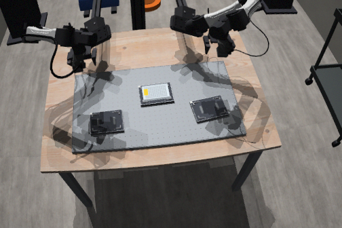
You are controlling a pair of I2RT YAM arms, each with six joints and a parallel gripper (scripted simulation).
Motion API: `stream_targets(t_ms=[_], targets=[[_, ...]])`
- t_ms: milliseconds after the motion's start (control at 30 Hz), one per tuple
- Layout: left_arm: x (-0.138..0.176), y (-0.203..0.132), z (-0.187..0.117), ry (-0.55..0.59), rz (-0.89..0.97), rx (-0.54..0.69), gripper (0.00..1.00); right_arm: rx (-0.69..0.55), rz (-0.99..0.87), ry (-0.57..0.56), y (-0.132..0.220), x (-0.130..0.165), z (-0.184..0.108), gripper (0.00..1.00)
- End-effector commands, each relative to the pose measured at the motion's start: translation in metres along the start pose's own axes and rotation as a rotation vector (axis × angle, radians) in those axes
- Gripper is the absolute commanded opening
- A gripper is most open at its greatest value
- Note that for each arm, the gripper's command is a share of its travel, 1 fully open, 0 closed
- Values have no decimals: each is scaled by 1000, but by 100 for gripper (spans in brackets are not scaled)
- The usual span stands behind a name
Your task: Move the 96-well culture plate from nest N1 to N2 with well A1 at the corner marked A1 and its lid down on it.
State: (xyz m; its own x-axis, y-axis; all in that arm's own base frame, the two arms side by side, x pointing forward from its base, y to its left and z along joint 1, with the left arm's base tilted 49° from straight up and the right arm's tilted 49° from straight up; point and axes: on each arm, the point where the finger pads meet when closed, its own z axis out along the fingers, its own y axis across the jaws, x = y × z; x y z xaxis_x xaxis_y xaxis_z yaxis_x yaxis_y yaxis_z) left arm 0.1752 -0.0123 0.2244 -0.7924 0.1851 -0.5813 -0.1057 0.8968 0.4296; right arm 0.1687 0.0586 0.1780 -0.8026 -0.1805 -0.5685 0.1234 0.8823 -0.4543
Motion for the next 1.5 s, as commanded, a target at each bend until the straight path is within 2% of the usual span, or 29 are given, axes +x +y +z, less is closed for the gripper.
stream_targets(t_ms=[0, 667, 900, 1033, 1467], targets=[[4, 1, 1, 42, 11, -132, 100, 99, -19, 26, -1, 3, -1, 100], [4, 1, 1, 42, 11, -132, 100, 99, -19, 26, -1, 3, -1, 100], [3, -32, 21, 47, 265, -129, 100, 99, -19, 26, -1, 3, -1, 100], [2, -36, 29, 65, 316, -139, 100, 99, -19, 26, -1, 3, -1, 100], [1, -90, 66, 104, 748, -118, 100, 99, -19, 26, -1, 3, -1, 100]])
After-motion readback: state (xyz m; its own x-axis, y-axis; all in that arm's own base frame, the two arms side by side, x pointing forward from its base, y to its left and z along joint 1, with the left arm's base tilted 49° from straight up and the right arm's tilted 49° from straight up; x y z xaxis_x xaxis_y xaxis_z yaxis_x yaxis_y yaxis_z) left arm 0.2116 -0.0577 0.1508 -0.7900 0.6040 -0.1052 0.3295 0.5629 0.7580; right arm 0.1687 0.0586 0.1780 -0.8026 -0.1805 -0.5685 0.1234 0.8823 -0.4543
